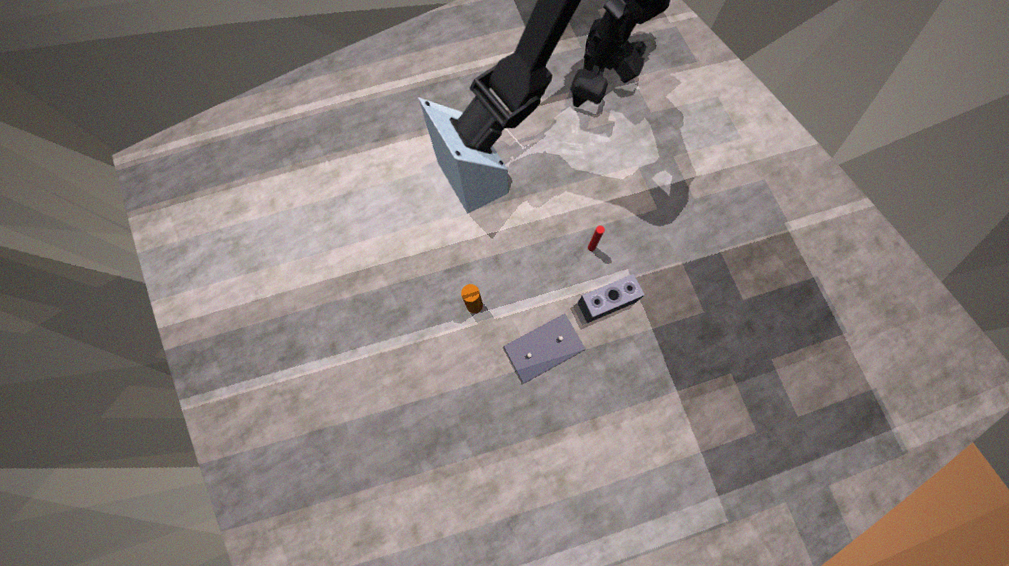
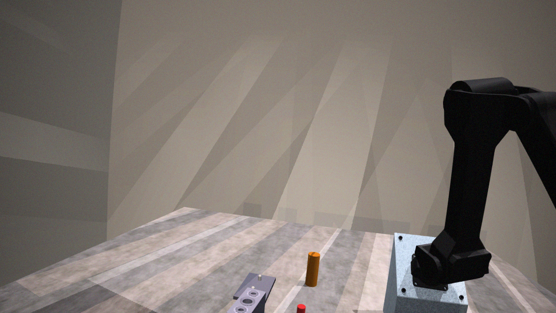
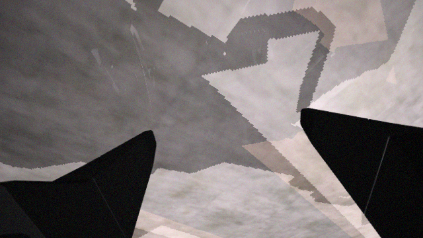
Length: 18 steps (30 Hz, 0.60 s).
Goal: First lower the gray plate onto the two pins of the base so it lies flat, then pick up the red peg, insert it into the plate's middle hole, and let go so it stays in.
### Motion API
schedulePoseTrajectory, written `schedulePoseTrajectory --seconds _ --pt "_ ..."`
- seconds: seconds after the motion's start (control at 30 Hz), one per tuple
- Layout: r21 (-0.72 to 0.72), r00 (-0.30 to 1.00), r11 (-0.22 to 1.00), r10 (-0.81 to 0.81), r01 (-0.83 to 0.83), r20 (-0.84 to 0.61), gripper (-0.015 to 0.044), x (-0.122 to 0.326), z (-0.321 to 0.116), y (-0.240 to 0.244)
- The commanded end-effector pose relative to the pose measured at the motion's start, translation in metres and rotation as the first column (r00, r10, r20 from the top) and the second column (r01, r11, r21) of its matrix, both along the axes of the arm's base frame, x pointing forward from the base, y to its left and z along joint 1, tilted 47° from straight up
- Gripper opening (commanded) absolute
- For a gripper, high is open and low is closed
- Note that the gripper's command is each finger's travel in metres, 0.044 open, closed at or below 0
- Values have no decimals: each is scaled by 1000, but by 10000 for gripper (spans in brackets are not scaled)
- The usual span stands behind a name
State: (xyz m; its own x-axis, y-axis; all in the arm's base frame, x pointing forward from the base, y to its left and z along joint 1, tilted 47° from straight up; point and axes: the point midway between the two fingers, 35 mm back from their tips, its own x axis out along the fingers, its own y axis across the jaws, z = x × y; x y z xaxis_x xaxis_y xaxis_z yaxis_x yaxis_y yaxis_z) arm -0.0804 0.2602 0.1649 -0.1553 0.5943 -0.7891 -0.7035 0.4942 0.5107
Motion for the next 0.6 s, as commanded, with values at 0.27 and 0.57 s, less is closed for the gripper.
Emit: schedulePoseTrajectory --seconds 0.27,0.57 --pt "85 873 874 -485 479 61 440 141 21 3" --pt "13 493 496 -866 868 87 440 251 5 -59"
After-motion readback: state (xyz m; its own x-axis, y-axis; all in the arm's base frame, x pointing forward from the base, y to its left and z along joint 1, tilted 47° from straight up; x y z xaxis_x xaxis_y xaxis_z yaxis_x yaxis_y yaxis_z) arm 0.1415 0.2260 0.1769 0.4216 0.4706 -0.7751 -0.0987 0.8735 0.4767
